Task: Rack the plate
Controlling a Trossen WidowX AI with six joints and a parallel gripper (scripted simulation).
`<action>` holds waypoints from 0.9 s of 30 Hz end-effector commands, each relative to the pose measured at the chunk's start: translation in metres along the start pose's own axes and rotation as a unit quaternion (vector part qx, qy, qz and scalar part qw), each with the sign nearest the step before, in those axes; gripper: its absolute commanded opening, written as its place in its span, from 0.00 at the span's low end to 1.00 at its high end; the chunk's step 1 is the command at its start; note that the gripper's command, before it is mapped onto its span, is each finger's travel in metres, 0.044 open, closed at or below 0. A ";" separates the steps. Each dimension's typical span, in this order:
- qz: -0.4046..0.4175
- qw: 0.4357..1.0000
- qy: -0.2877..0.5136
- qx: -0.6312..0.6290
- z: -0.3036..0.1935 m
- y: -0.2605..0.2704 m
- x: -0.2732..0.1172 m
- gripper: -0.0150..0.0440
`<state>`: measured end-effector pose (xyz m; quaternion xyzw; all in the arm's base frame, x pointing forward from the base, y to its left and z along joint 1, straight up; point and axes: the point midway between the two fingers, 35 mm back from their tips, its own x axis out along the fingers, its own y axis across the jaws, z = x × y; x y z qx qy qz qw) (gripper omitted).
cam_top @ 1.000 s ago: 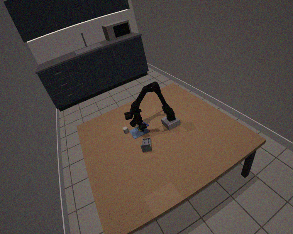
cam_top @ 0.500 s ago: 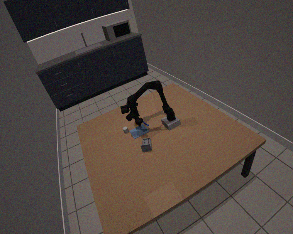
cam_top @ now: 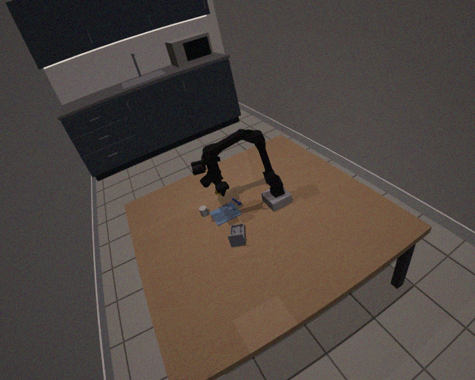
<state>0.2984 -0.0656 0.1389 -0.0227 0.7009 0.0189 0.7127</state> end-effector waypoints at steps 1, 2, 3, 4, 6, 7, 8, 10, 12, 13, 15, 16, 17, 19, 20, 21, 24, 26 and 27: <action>-0.002 1.000 -0.003 0.001 0.000 0.000 -0.018 0.25; -0.002 1.000 -0.003 0.001 0.000 0.000 -0.021 0.25; -0.002 1.000 -0.003 0.001 0.000 0.000 -0.025 0.25; -0.002 1.000 -0.002 0.001 -0.001 0.000 -0.026 0.25; -0.002 1.000 -0.002 0.001 -0.001 0.000 -0.027 0.25; -0.002 1.000 -0.002 0.004 0.000 0.002 -0.027 0.25; -0.002 1.000 -0.003 0.012 0.000 0.007 -0.027 0.25; -0.001 0.999 -0.003 0.044 0.001 0.025 -0.027 0.25; 0.000 0.997 -0.003 0.079 0.000 0.044 -0.027 0.25; 0.000 0.995 -0.003 0.096 0.000 0.053 -0.027 0.25; 0.001 0.991 -0.002 0.131 -0.002 0.072 -0.026 0.25; 0.002 0.989 -0.002 0.148 -0.004 0.081 -0.026 0.25; 0.002 0.986 -0.002 0.165 -0.006 0.090 -0.026 0.25; 0.003 0.981 -0.002 0.196 -0.010 0.106 -0.026 0.25; 0.003 0.979 -0.002 0.205 -0.011 0.111 -0.026 0.25; 0.003 0.978 -0.002 0.207 -0.011 0.112 -0.026 0.25; 0.003 0.978 -0.002 0.207 -0.011 0.112 -0.026 0.25; 0.003 0.978 -0.002 0.207 -0.011 0.112 -0.026 0.25; 0.003 0.978 -0.002 0.207 -0.011 0.112 -0.026 0.25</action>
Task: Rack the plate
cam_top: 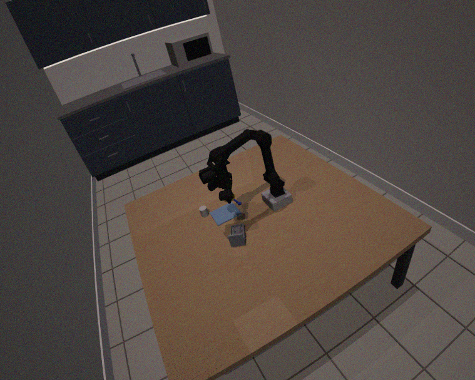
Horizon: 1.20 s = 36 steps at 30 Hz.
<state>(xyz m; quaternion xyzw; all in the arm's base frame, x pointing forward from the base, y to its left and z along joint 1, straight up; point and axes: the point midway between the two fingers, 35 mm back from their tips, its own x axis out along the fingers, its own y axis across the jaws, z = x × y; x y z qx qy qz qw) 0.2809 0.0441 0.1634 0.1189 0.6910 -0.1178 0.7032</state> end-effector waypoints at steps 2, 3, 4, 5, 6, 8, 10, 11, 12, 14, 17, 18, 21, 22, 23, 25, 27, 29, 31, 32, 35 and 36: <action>0.005 1.000 0.003 0.004 -0.001 0.002 0.002 0.25; 0.010 1.000 0.008 -0.005 -0.001 0.002 0.005 0.25; 0.016 1.000 0.014 -0.017 -0.001 0.003 0.008 0.25; 0.023 0.999 0.019 -0.028 0.000 0.003 0.011 0.25; 0.029 0.999 0.025 -0.039 0.000 0.004 0.015 0.25; 0.043 0.997 0.035 -0.061 0.000 0.005 0.021 0.25; 0.057 0.994 0.044 -0.082 0.000 0.006 0.027 0.25; 0.065 0.992 0.048 -0.093 0.000 0.006 0.030 0.25; 0.072 0.991 0.052 -0.104 0.001 0.007 0.034 0.25; 0.088 0.986 0.059 -0.125 0.001 0.007 0.040 0.25; 0.112 0.979 0.068 -0.157 0.000 0.009 0.048 0.25; 0.121 0.976 0.070 -0.167 0.000 0.009 0.051 0.25; 0.147 0.966 0.075 -0.197 0.000 0.010 0.059 0.25; 0.156 0.963 0.076 -0.207 0.000 0.010 0.062 0.25; 0.165 0.959 0.077 -0.217 0.000 0.011 0.065 0.25; 0.183 0.951 0.077 -0.236 0.000 0.011 0.070 0.25; 0.201 0.943 0.077 -0.255 -0.001 0.012 0.075 0.25; 0.219 0.934 0.075 -0.273 -0.001 0.012 0.080 0.25; 0.237 0.924 0.071 -0.291 -0.001 0.013 0.084 0.25; 0.246 0.919 0.069 -0.299 -0.001 0.013 0.087 0.25; 0.274 0.904 0.061 -0.324 -0.002 0.013 0.093 0.25; 0.283 0.898 0.057 -0.332 -0.002 0.013 0.095 0.25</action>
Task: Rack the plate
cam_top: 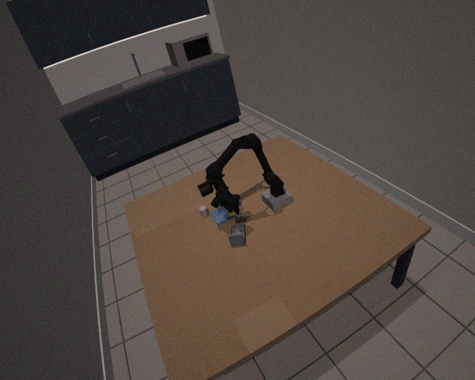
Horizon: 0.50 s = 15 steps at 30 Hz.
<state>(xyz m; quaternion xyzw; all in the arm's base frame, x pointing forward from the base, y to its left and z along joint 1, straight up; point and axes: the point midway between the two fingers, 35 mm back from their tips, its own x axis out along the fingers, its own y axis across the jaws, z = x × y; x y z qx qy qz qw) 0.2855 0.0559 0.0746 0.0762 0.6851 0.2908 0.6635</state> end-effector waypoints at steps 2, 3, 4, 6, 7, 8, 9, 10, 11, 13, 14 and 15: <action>0.042 0.998 -0.018 -0.053 -0.001 -0.004 0.010 0.25; 0.049 0.997 -0.022 -0.064 -0.001 -0.005 0.011 0.25; 0.057 0.995 -0.027 -0.074 -0.001 -0.005 0.013 0.25; 0.071 0.992 -0.037 -0.095 -0.002 -0.007 0.016 0.25; 0.078 0.990 -0.043 -0.105 -0.002 -0.008 0.018 0.25; 0.085 0.989 -0.049 -0.115 -0.002 -0.009 0.019 0.25; 0.091 0.986 -0.055 -0.125 -0.002 -0.009 0.021 0.25; 0.098 0.984 -0.061 -0.135 -0.003 -0.010 0.022 0.25; 0.104 0.982 -0.068 -0.145 -0.003 -0.011 0.023 0.25; 0.116 0.976 -0.082 -0.165 -0.004 -0.012 0.026 0.25; 0.121 0.973 -0.090 -0.175 -0.004 -0.013 0.027 0.25; 0.126 0.970 -0.097 -0.185 -0.004 -0.014 0.028 0.25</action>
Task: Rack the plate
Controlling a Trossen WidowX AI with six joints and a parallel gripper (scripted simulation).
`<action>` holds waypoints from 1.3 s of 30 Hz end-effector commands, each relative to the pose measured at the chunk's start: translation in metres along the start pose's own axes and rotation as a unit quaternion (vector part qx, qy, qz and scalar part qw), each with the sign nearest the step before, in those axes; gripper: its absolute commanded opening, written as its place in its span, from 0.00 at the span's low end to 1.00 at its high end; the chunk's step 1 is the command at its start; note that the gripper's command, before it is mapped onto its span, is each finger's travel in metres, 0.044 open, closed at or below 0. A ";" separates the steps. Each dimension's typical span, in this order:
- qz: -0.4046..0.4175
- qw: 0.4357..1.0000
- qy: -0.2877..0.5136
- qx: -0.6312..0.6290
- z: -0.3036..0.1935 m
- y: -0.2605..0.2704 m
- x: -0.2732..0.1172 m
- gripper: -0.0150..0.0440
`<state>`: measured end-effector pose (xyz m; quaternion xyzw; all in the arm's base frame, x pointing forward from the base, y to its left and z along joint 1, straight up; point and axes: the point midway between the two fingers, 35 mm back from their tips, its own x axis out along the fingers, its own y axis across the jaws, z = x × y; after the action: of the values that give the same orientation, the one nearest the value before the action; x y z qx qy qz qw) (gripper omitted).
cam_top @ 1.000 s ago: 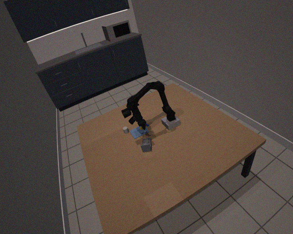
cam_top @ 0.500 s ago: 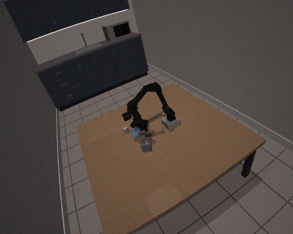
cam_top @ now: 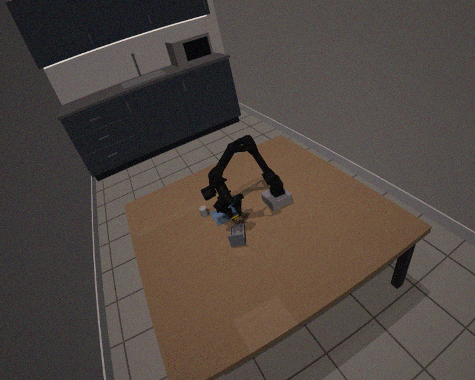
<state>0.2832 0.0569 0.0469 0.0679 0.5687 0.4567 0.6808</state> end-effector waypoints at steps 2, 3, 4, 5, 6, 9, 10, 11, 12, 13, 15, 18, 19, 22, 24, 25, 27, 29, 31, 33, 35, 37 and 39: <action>0.027 0.997 -0.039 -0.053 -0.003 -0.003 0.005 0.25; 0.031 0.996 -0.047 -0.064 -0.004 -0.004 0.006 0.25; 0.035 0.995 -0.055 -0.074 -0.005 -0.005 0.006 0.25; 0.039 0.994 -0.063 -0.084 -0.005 -0.005 0.007 0.25; 0.042 0.992 -0.072 -0.095 -0.006 -0.006 0.008 0.25; 0.050 0.986 -0.099 -0.126 -0.008 -0.008 0.010 0.25; 0.052 0.983 -0.108 -0.136 -0.009 -0.009 0.010 0.25; 0.054 0.981 -0.117 -0.146 -0.010 -0.009 0.010 0.25; 0.055 0.978 -0.126 -0.156 -0.010 -0.010 0.011 0.25; 0.057 0.975 -0.136 -0.166 -0.011 -0.010 0.011 0.25; 0.058 0.968 -0.155 -0.186 -0.013 -0.012 0.012 0.25; 0.057 0.957 -0.184 -0.216 -0.015 -0.013 0.012 0.25; 0.056 0.953 -0.194 -0.225 -0.015 -0.014 0.012 0.25; 0.052 0.940 -0.224 -0.254 -0.018 -0.015 0.012 0.25; 0.047 0.930 -0.244 -0.272 -0.019 -0.016 0.012 0.25; 0.044 0.925 -0.253 -0.281 -0.020 -0.016 0.012 0.25; 0.037 0.914 -0.273 -0.299 -0.021 -0.017 0.011 0.25; 0.029 0.902 -0.292 -0.316 -0.023 -0.018 0.011 0.25; 0.019 0.890 -0.311 -0.333 -0.025 -0.019 0.010 0.25; 0.008 0.877 -0.330 -0.349 -0.026 -0.019 0.009 0.25; -0.004 0.863 -0.348 -0.365 -0.028 -0.020 0.008 0.25; -0.017 0.851 -0.364 -0.379 -0.030 -0.020 0.007 0.25; -0.022 0.846 -0.370 -0.384 -0.030 -0.021 0.006 0.25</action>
<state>0.2698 0.0380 0.0186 -0.0360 0.0840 0.5734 0.8142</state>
